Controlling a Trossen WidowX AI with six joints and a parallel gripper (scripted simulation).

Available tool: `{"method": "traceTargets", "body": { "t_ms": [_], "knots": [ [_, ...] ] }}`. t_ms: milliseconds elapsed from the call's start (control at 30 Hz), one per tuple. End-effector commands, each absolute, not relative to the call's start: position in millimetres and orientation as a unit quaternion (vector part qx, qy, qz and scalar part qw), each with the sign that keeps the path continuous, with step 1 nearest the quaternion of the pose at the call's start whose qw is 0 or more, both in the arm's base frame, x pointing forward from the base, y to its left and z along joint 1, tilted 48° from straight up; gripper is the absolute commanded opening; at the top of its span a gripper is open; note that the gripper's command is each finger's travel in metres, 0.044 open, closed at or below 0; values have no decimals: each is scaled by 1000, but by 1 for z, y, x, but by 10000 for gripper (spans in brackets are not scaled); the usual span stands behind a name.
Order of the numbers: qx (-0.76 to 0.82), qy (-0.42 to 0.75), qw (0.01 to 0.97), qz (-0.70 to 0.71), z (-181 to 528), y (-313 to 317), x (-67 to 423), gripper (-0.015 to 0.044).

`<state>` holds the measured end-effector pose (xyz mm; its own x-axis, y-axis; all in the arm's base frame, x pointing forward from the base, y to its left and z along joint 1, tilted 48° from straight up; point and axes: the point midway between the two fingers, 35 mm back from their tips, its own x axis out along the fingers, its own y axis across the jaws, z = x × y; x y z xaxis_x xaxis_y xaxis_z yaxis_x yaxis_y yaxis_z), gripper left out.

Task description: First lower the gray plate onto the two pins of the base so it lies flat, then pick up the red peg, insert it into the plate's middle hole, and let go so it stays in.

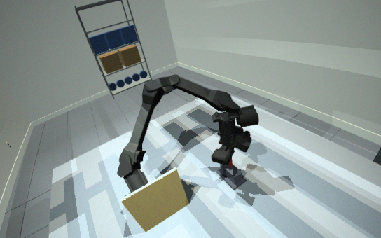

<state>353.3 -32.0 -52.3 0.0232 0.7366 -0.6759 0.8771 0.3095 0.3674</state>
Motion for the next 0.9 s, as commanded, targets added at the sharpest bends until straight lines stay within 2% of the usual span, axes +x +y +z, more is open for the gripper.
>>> {"method": "traceTargets", "body": {
  "t_ms": [0,867],
  "knots": [
    [582,694,416,-85,-55,-30,353,0],
    [579,694,420,-84,-63,-20,354,0]
  ]
}}
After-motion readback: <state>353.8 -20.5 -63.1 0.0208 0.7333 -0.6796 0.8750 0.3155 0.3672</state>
